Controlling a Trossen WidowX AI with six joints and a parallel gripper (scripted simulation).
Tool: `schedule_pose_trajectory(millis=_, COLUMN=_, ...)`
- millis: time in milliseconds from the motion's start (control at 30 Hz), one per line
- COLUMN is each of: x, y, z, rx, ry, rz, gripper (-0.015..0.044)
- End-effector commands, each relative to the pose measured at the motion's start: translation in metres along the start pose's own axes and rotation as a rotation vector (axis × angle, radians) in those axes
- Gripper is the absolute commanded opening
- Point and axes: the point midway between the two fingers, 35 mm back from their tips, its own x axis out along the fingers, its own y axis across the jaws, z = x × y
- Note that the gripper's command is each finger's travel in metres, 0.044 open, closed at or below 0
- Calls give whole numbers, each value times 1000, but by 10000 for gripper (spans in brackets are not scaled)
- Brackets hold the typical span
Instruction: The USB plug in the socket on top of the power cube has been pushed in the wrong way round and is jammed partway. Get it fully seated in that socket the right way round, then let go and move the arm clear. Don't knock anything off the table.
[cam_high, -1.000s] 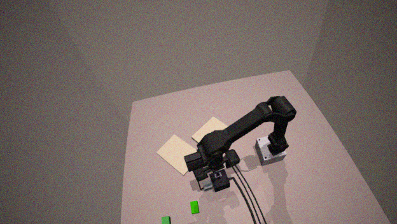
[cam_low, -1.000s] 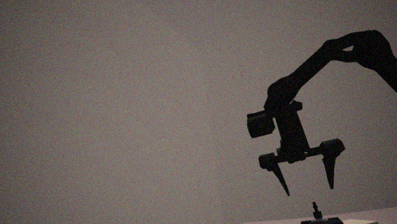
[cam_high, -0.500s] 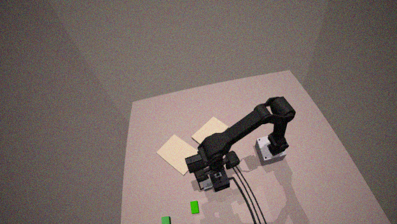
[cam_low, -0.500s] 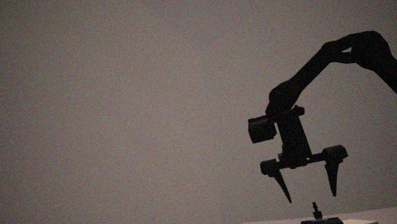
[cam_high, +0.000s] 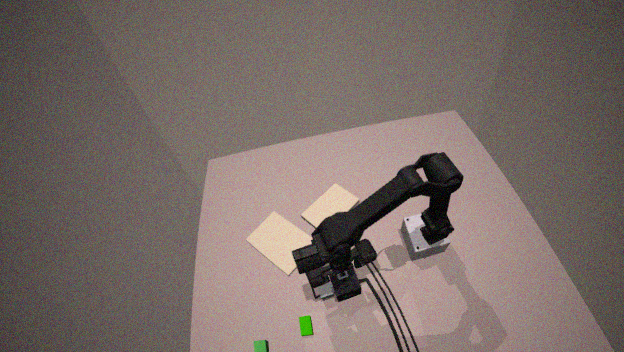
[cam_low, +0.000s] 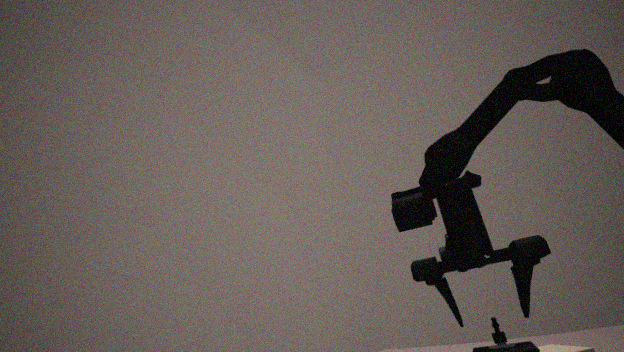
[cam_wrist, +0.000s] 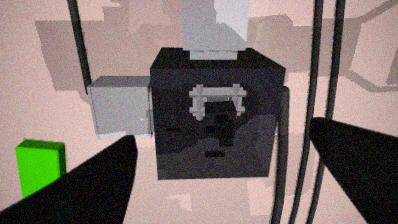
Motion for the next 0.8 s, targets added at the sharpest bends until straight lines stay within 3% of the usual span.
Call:
schedule_pose_trajectory(millis=0, x=0, y=0, z=0, rx=0, ry=0, rz=1, gripper=335)
schedule_pose_trajectory(millis=400, x=0, y=0, z=0, rx=0, ry=0, rz=1, gripper=20)
schedule_pose_trajectory(millis=767, x=0, y=0, z=0, rx=0, ry=0, rz=1, gripper=0)
